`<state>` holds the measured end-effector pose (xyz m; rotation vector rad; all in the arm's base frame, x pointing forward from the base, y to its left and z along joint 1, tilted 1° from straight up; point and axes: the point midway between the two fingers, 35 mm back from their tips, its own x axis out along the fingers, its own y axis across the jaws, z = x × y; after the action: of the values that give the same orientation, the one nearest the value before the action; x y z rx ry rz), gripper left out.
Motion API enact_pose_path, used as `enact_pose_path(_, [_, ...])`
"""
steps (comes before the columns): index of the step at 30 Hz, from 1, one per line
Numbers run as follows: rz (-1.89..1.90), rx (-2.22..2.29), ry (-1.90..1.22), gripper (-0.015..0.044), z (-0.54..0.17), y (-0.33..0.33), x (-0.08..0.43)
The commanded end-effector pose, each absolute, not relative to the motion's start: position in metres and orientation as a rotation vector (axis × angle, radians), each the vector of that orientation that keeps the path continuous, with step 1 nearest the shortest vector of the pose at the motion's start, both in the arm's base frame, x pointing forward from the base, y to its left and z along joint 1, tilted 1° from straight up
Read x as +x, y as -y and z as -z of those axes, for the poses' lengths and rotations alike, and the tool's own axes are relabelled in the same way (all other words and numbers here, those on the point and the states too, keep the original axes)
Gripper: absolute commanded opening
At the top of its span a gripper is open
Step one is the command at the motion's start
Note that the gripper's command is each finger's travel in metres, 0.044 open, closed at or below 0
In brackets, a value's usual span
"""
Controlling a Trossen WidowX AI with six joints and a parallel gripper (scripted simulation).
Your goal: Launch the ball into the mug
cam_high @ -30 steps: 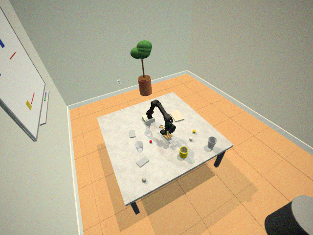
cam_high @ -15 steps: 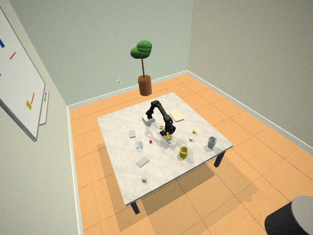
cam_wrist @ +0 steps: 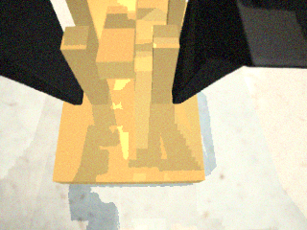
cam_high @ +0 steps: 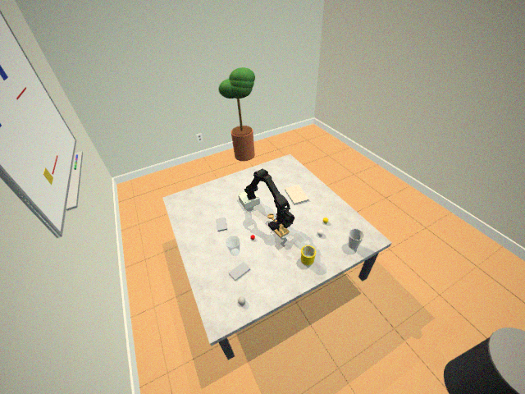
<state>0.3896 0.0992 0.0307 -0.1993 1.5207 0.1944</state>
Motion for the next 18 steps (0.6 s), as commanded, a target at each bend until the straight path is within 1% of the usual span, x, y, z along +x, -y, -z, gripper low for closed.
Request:
enact_pose_path(1, [-0.190, -0.195, -1.509, 0.0000, -0.0276, -0.0990, 0.3908])
enact_pose_path(8, [-0.194, -0.199, -1.521, 0.0000, -0.0274, -0.0992, 0.3895])
enact_pose_path(18, [-0.194, -0.199, -1.521, 0.0262, -0.0274, -0.0992, 0.3895])
